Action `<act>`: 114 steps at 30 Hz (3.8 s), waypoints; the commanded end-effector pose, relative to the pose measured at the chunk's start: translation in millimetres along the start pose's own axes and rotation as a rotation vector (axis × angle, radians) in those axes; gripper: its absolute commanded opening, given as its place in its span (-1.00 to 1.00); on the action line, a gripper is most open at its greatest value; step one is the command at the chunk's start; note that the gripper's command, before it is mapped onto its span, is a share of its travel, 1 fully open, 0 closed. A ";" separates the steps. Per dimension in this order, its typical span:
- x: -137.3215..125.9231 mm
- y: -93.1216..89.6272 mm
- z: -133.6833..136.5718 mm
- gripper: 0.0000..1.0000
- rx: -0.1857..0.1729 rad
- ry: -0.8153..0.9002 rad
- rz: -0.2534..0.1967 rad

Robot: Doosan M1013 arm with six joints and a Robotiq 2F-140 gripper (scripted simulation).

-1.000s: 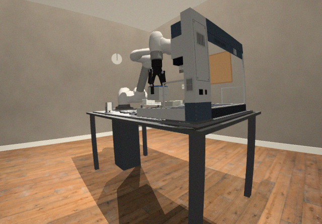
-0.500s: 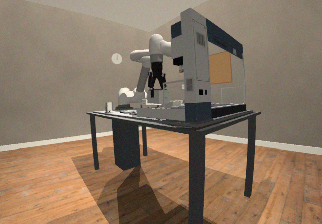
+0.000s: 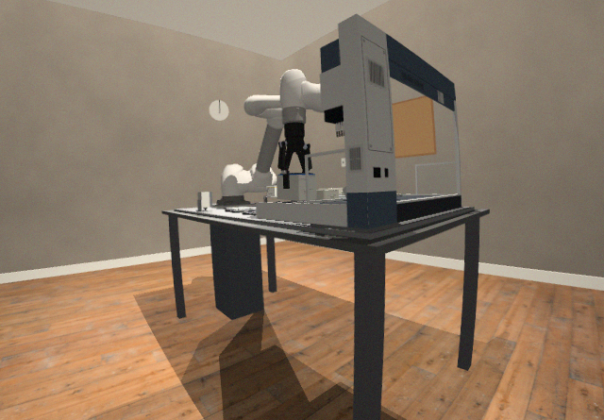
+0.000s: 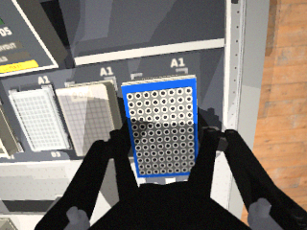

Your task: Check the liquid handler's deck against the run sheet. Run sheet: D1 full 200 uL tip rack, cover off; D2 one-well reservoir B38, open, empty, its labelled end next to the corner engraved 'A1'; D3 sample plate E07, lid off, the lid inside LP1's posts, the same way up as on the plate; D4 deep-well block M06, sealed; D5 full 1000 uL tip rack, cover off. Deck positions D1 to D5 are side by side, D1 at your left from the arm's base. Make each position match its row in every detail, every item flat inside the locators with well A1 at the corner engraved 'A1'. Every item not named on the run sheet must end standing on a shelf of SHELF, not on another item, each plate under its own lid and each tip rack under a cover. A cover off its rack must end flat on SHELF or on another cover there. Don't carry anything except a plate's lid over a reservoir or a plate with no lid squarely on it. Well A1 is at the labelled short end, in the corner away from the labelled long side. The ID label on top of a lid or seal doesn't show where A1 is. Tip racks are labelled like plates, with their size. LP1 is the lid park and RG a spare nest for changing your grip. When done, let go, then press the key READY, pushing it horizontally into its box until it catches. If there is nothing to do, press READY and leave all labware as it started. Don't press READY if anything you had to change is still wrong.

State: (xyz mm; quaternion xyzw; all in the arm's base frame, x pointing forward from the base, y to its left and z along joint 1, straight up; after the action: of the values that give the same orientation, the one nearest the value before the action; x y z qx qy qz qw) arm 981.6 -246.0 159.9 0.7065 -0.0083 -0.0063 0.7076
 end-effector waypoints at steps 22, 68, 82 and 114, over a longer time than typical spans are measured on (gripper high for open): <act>0.3 1.7 0.0 -0.80 0.000 0.000 0.002; 0.3 -8.6 0.0 -0.80 0.000 0.000 0.002; 0.2 -9.5 0.0 0.32 0.000 0.000 0.002; 0.2 -9.5 0.0 0.32 0.000 0.000 0.002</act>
State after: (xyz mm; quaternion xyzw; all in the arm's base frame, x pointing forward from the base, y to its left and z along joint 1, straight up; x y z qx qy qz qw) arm 981.5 -246.1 148.6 0.7065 -0.0083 -0.0063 0.7077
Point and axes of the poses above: the point where the finger pads meet when closed, its own y axis back along the fingers, its own z axis across the jaws, x = y × z, the point moved 4 cm from there along y, back along the fingers, and after that the axes turned 1 degree about -y, right-handed, at the moved point
